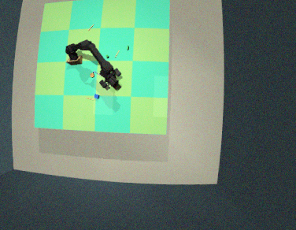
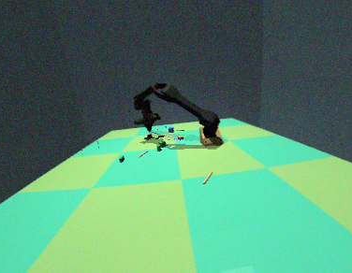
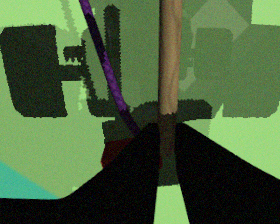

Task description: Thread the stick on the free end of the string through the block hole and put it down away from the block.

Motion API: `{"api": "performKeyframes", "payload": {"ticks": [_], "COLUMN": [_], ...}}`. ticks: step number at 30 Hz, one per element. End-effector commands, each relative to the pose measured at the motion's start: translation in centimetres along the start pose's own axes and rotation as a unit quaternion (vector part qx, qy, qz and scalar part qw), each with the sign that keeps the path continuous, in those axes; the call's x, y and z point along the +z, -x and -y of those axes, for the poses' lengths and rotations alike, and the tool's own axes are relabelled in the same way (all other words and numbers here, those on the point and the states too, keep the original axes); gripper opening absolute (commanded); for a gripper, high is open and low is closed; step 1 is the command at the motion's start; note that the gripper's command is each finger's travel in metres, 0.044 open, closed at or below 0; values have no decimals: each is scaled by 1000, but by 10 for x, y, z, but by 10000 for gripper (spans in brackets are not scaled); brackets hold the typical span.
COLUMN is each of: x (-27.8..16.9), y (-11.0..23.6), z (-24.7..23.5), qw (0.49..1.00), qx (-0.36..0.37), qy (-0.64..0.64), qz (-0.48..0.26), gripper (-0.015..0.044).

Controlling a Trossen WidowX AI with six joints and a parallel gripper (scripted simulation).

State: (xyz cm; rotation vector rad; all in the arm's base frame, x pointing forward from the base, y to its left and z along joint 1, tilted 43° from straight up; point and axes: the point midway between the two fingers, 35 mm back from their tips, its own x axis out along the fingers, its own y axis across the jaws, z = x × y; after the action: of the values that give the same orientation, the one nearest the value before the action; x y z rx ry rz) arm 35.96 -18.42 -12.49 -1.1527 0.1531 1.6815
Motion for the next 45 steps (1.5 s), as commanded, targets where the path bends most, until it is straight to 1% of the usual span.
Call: {"api": "performKeyframes", "payload": {"ticks": [1,45], "x": [-2,19], "y": [1,-37], "z": [2,41], "qw": [1000,1000], "qx": [-2,-4], "qy": [8,8], "qz": [-4,-3], "gripper": [0,0]}}
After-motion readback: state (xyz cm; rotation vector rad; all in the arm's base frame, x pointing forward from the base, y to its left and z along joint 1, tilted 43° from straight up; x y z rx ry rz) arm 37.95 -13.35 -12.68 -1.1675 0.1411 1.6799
